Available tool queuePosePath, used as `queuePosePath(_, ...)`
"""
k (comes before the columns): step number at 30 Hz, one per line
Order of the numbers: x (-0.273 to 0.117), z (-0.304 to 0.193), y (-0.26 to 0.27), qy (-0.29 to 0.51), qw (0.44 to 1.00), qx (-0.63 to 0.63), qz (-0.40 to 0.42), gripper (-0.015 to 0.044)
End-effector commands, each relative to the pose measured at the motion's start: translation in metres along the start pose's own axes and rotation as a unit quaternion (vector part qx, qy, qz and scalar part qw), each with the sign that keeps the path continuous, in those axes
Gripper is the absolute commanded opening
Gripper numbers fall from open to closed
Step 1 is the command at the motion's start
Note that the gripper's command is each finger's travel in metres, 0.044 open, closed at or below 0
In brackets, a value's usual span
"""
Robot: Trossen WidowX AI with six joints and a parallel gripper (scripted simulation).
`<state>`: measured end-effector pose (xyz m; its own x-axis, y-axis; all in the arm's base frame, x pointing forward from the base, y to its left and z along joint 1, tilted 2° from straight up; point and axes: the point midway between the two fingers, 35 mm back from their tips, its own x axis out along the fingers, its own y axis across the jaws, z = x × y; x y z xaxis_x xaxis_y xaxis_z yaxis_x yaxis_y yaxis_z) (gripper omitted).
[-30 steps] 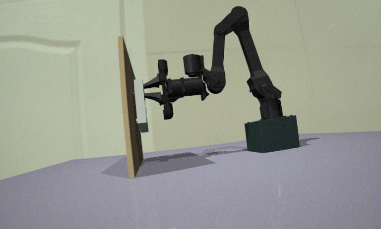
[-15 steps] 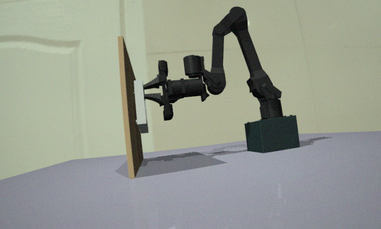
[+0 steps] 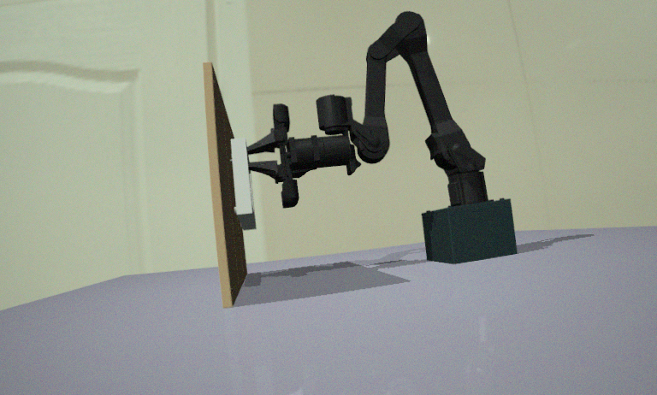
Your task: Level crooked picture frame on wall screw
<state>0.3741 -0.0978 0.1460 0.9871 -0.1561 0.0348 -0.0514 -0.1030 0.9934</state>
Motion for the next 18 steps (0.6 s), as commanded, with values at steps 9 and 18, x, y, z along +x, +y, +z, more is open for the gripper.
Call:
queuePosePath(9,0.0001,-0.0002,0.0001,0.000,0.999,-0.047,0.000,0.0000)
queuePosePath(18,0.0002,-0.0004,0.0004,0.000,0.998,-0.067,0.000,0.0000)
